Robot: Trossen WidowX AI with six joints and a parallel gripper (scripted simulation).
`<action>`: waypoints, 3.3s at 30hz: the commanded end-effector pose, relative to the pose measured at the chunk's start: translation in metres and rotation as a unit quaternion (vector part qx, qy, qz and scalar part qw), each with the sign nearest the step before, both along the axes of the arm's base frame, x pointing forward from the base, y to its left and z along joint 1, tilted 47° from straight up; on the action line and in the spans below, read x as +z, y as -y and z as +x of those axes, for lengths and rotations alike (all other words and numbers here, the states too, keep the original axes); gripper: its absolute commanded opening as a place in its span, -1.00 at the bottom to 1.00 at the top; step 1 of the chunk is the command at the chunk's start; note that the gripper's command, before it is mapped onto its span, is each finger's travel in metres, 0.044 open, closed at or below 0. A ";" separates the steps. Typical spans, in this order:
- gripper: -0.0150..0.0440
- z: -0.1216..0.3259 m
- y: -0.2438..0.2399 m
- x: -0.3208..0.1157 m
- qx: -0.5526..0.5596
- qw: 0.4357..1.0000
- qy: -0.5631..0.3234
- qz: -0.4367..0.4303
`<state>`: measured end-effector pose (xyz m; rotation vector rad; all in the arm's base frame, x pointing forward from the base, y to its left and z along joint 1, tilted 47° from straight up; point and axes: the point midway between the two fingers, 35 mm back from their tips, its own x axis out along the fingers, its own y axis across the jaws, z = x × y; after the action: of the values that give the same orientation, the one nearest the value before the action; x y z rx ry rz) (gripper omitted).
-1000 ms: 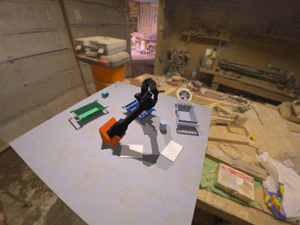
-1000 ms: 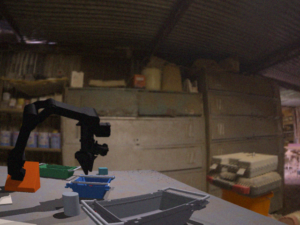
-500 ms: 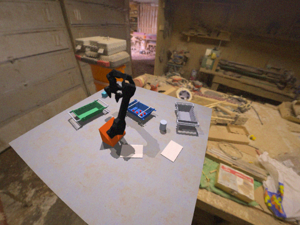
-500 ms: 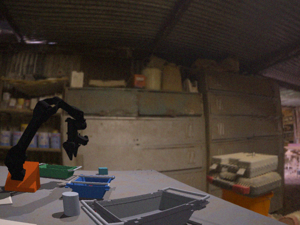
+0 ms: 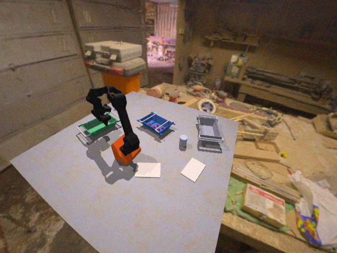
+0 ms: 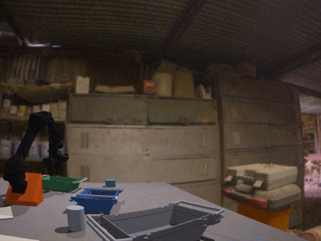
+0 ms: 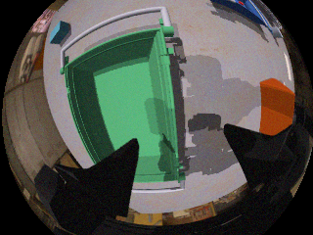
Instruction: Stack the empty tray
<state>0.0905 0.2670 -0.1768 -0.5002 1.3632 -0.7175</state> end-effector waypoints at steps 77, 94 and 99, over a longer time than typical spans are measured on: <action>-0.49 0.005 0.040 -0.047 -0.012 1.000 0.006 0.009; -0.49 0.001 -0.001 -0.003 -0.012 1.000 0.005 0.009; -0.49 0.001 -0.001 -0.003 -0.012 1.000 0.005 0.009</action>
<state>0.0917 0.2588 -0.1838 -0.4920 1.3639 -0.7426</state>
